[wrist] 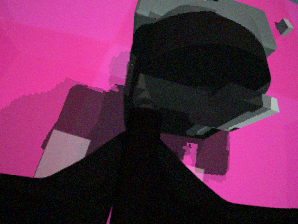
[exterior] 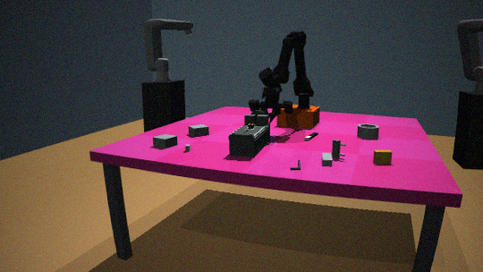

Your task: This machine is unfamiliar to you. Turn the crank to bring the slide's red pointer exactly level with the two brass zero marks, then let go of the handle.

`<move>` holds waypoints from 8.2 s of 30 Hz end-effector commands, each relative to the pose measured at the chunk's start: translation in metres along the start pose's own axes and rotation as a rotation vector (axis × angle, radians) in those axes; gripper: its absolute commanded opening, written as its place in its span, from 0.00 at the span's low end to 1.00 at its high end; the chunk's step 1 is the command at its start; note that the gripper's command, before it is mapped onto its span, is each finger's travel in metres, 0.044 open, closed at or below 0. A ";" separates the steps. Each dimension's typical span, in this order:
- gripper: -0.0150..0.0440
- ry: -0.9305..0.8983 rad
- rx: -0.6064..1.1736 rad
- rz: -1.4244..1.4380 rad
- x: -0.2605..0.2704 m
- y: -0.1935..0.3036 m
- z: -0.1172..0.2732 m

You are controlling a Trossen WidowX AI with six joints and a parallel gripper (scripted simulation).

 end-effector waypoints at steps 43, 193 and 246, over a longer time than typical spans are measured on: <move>0.25 -0.001 0.006 -0.011 -0.008 0.015 -0.015; 1.00 0.002 0.005 -0.004 0.007 -0.083 0.078; 1.00 0.002 0.006 -0.005 -0.007 0.012 -0.012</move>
Point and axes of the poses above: the point midway between the two fingers, 35 mm back from their tips, its own z axis back along the fingers, its own x axis across the jaws, y = z × x, the point moved 1 cm from there along z, back along the fingers, and after that the axes turned 10 degrees about -z, right-handed, at the moved point
